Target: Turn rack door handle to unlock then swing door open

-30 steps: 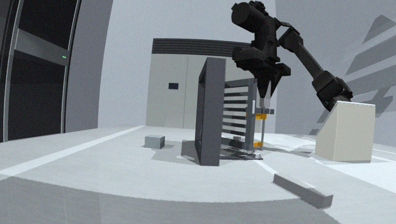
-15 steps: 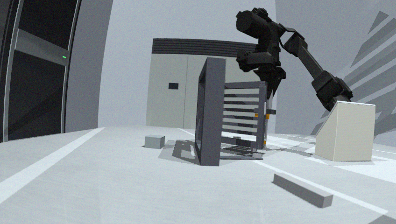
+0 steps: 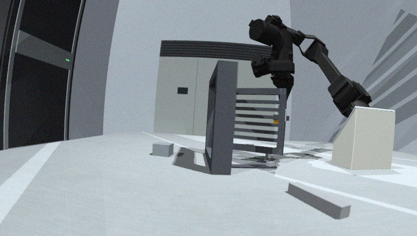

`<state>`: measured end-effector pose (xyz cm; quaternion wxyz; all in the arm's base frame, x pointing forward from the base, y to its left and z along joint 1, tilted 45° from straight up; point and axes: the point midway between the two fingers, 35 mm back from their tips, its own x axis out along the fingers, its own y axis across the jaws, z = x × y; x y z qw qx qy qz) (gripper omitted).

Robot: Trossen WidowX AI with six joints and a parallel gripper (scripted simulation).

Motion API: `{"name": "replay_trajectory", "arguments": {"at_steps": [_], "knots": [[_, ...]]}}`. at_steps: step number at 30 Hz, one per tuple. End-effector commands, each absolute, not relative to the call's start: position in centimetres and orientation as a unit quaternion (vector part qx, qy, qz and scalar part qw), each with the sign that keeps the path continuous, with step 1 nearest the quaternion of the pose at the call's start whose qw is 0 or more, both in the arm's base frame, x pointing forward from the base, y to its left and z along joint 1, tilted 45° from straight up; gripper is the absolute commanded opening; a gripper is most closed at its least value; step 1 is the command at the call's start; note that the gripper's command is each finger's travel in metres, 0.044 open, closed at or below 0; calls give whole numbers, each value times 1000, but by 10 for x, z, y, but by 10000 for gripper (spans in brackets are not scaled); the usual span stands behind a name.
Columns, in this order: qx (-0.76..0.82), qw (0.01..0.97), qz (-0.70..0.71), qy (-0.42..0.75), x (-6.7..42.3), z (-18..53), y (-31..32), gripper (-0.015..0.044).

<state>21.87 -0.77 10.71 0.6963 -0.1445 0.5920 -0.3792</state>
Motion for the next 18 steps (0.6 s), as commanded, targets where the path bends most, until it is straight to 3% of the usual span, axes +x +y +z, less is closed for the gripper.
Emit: {"name": "replay_trajectory", "arguments": {"at_steps": [1,18], "knots": [[-172,692,-359,602,218,114,-15,15],[-251,668,-288,639,217,140,-41,15]]}}
